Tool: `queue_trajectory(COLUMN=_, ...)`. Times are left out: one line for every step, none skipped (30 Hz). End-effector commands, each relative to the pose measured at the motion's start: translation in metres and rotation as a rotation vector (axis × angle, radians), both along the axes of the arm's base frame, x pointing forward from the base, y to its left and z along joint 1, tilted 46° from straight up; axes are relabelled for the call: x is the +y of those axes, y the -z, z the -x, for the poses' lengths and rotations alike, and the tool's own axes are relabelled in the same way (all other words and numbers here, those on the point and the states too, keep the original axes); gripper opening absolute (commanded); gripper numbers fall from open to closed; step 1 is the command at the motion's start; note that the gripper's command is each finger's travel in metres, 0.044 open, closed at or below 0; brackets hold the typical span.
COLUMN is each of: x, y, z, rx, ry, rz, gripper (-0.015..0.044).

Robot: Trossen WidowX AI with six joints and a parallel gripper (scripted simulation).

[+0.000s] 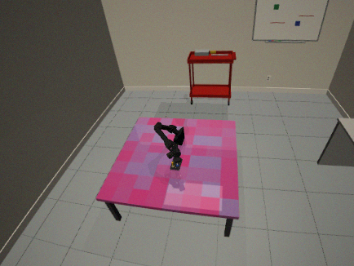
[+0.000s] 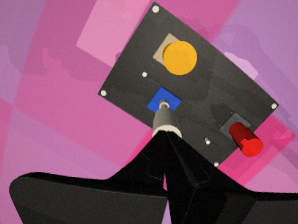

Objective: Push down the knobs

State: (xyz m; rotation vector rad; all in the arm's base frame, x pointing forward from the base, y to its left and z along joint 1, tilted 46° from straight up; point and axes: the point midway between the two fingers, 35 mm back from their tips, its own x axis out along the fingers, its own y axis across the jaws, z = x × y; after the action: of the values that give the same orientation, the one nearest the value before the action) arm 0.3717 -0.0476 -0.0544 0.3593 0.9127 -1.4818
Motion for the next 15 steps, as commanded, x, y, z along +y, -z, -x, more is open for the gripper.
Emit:
queue_trajectory(x=-0.0127, y=0.0093, z=0.0022, rx=0.001, ry=0.023, rz=0.000, gripper=0.0000)
queue_trajectory(x=-0.0127, y=0.0093, z=0.0022, rx=0.001, ry=0.023, rz=0.000, gripper=0.0000)
queue_trajectory(x=-0.0127, y=0.0093, z=0.0022, rx=0.001, ry=0.023, rz=0.000, gripper=0.0000)
queue_trajectory(x=-0.0127, y=0.0093, z=0.0022, rx=0.001, ry=0.023, rz=0.000, gripper=0.0000)
queue_trajectory(x=-0.0129, y=0.0095, z=0.0022, rx=0.001, ry=0.023, rz=0.000, gripper=0.0000)
queue_trajectory(x=-0.0132, y=0.0099, z=0.0023, rx=0.001, ry=0.023, rz=0.000, gripper=0.0000)
queue_trajectory(x=-0.0137, y=0.0103, z=0.0024, rx=0.001, ry=0.023, rz=0.000, gripper=0.0000)
queue_trajectory(x=-0.0143, y=0.0109, z=0.0025, rx=0.001, ry=0.023, rz=0.000, gripper=0.0000)
queue_trajectory(x=-0.0151, y=0.0117, z=0.0027, rx=0.001, ry=0.023, rz=0.000, gripper=0.0000)
queue_trajectory(x=-0.0158, y=0.0125, z=0.0029, rx=0.001, ry=0.023, rz=0.000, gripper=0.0000)
queue_trajectory(x=-0.0166, y=0.0132, z=0.0031, rx=0.001, ry=0.023, rz=0.000, gripper=0.0000)
queue_trajectory(x=-0.0172, y=0.0139, z=0.0033, rx=0.001, ry=0.023, rz=0.000, gripper=0.0000)
queue_trajectory(x=-0.0177, y=0.0143, z=0.0034, rx=0.001, ry=0.023, rz=0.000, gripper=0.0000)
queue_trajectory(x=-0.0178, y=0.0145, z=0.0035, rx=0.001, ry=0.023, rz=0.000, gripper=0.0000)
queue_trajectory(x=-0.0178, y=0.0145, z=0.0035, rx=0.001, ry=0.023, rz=0.000, gripper=0.0000)
